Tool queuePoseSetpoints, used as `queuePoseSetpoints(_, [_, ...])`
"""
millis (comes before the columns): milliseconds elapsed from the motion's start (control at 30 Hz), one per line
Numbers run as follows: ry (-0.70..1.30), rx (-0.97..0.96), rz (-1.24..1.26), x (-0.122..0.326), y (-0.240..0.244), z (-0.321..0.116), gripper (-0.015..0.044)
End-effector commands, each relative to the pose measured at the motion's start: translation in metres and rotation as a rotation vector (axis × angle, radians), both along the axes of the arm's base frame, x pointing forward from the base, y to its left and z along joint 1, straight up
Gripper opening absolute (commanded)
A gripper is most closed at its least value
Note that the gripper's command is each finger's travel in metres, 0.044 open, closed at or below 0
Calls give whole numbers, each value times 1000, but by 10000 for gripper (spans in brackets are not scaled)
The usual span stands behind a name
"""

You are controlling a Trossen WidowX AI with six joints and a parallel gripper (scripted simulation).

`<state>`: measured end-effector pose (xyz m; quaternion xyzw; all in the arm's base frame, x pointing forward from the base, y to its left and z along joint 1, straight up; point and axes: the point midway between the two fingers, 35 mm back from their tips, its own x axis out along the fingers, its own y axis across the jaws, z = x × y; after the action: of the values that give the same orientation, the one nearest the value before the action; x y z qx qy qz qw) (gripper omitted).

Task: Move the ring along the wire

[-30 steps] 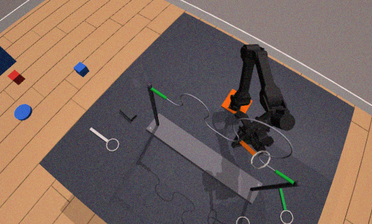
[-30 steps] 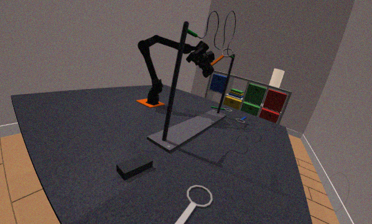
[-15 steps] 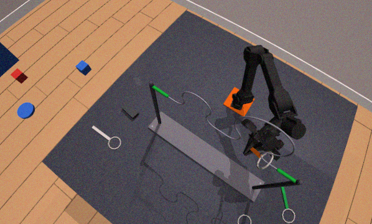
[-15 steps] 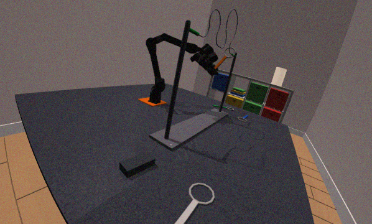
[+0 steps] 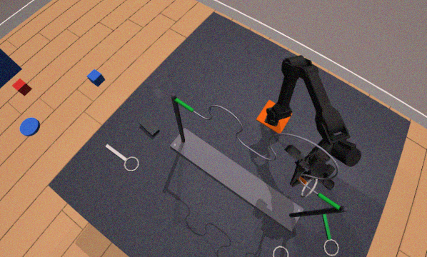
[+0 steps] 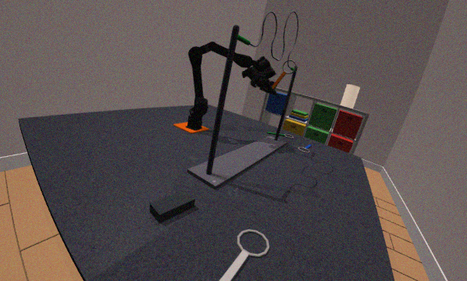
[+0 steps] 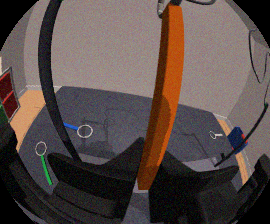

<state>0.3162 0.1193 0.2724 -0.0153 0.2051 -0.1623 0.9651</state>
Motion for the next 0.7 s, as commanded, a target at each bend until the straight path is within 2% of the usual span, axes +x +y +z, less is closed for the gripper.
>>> queuePoseSetpoints(0, [-2,30,2,2,9,-1,-150])
queuePoseSetpoints(667, [-10,66,2,7,32,-1,-150])
